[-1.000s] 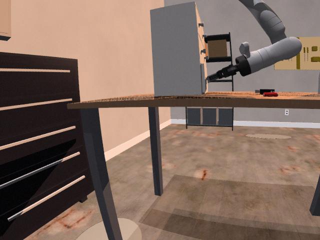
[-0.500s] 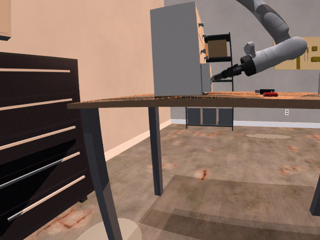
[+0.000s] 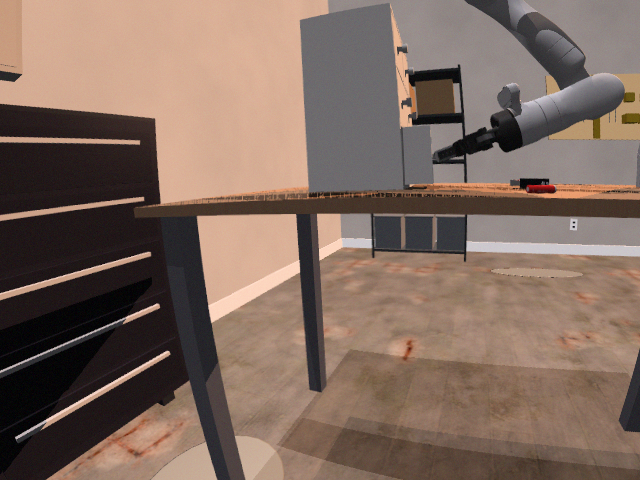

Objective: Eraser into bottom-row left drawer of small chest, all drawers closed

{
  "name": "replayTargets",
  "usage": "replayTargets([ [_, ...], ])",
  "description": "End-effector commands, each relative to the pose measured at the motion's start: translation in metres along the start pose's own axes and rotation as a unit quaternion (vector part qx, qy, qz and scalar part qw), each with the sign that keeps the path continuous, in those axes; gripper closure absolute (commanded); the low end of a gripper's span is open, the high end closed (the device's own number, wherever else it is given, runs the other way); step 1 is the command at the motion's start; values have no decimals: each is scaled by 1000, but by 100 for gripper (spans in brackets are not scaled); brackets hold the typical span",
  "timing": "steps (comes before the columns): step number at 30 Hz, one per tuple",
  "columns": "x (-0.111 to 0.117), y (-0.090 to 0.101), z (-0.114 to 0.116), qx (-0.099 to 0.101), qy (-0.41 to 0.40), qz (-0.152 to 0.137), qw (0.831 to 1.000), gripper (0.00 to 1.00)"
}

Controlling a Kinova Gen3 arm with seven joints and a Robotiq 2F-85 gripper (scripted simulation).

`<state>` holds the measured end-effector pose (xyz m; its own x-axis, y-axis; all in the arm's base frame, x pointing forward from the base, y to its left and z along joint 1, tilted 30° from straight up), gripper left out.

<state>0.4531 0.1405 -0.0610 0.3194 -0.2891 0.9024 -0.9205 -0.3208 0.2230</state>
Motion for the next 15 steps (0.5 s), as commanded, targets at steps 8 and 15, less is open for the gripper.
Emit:
replayTargets([
  [8,-5,8,0,0,-1,-3,1000,87],
  [15,-6,12,0,0,-1,-3,1000,87],
])
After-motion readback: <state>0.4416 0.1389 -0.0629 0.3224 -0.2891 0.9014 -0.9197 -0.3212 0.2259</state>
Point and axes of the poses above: the point where the finger pads meet when closed, its own y axis back along the fingers, its own z axis across the jaws, x = y × z, the point moved 5 cm from there along y, back along the fingers, and after that the axes turned 8 degrees about y, right-handed, at the moved point
